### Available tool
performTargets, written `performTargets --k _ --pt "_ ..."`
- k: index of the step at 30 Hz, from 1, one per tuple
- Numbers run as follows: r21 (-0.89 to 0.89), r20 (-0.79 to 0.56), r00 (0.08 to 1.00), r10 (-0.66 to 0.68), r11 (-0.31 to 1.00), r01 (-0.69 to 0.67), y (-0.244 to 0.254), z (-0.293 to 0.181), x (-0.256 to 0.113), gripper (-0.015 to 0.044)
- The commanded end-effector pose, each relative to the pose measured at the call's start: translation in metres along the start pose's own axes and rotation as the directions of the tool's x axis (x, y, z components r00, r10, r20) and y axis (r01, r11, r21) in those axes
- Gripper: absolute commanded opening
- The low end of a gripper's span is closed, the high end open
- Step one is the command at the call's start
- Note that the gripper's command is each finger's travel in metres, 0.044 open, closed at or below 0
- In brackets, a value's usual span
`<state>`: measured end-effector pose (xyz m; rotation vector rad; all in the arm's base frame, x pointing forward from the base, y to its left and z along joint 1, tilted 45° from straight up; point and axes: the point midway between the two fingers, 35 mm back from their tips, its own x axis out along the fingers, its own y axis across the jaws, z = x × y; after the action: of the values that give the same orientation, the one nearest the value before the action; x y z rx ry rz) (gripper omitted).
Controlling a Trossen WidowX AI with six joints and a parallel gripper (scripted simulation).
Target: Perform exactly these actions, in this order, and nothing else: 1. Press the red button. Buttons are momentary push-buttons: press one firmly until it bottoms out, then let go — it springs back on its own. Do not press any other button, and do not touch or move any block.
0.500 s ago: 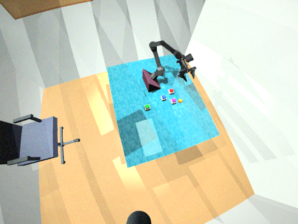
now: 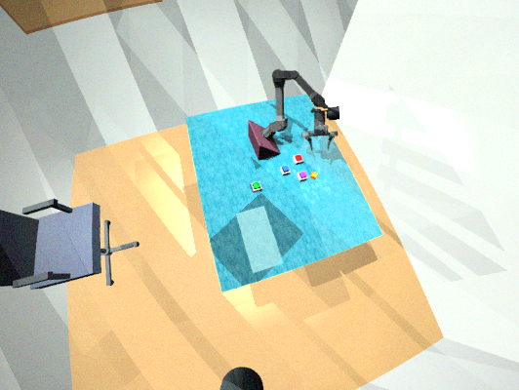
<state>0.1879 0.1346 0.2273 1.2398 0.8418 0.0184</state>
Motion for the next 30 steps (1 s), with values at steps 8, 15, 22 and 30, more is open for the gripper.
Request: performTargets --k 8,15,22,30 --pt "-0.597 -0.33 0.76 -0.56 0.747 0.291 -0.081 0.033 0.013 0.04" --pt "-0.626 -0.489 0.682 -0.544 0.763 0.16 -0.086 0.039 0.007 0.04" --pt "-0.582 -0.632 0.636 -0.443 0.813 -0.013 -0.082 0.049 0.0 0.04" --pt "-0.571 -0.678 0.629 -0.381 0.812 -0.123 -0.079 0.055 -0.002 0.04"
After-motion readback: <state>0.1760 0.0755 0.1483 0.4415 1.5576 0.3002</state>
